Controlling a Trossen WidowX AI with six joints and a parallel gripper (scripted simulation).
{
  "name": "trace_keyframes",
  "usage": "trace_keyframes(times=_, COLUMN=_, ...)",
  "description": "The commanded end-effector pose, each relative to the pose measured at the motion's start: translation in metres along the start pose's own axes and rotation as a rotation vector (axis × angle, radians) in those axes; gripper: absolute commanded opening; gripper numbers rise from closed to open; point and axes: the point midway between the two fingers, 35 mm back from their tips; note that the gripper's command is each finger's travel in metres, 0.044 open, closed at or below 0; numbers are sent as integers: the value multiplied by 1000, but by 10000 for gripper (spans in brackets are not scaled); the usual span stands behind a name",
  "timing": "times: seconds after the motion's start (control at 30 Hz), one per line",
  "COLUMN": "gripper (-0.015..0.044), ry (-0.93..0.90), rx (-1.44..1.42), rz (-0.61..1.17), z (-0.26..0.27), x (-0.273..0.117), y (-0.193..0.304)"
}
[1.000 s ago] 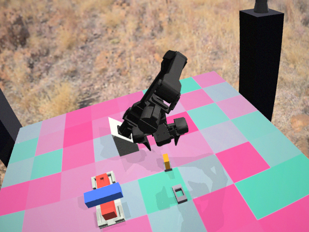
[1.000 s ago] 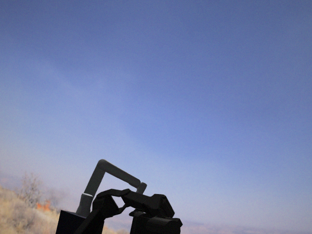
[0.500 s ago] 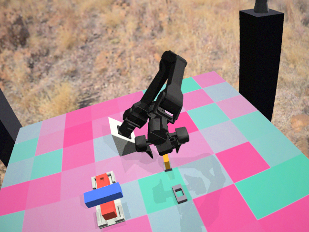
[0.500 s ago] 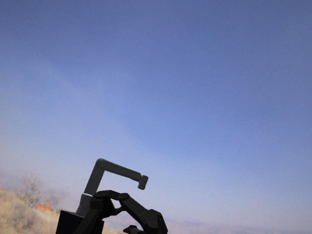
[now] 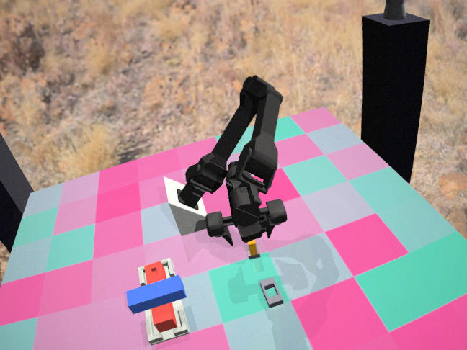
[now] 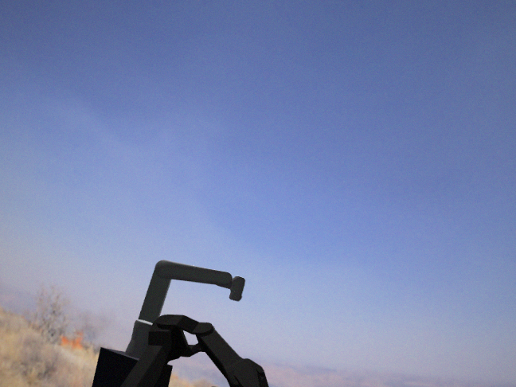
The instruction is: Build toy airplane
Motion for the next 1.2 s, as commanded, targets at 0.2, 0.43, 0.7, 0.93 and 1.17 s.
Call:
trace_keyframes(times=0.2, gripper=440, ry=-7, rx=0, rz=-3, z=1, x=16, y=1)
trace_keyframes(times=0.43, gripper=440, ry=-11, rx=-1, rz=-1, z=2, x=27, y=2)
trace_keyframes(times=0.7, gripper=282, ry=-11, rx=-1, rz=-1, z=2, x=28, y=2)
trace_keyframes(times=0.93, gripper=99, ry=-11, rx=-1, rz=-1, z=2, x=28, y=2)
trace_keyframes(times=1.17, gripper=32, ry=-11, rx=-1, rz=-1, z=2, x=28, y=2)
Point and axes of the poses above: the point midway between the two fingers, 35 mm back from their tips, its own x axis out along the fingers, its own z axis across the jaws, y = z × x, and after that the axes turned 14 degrees about x, right-handed
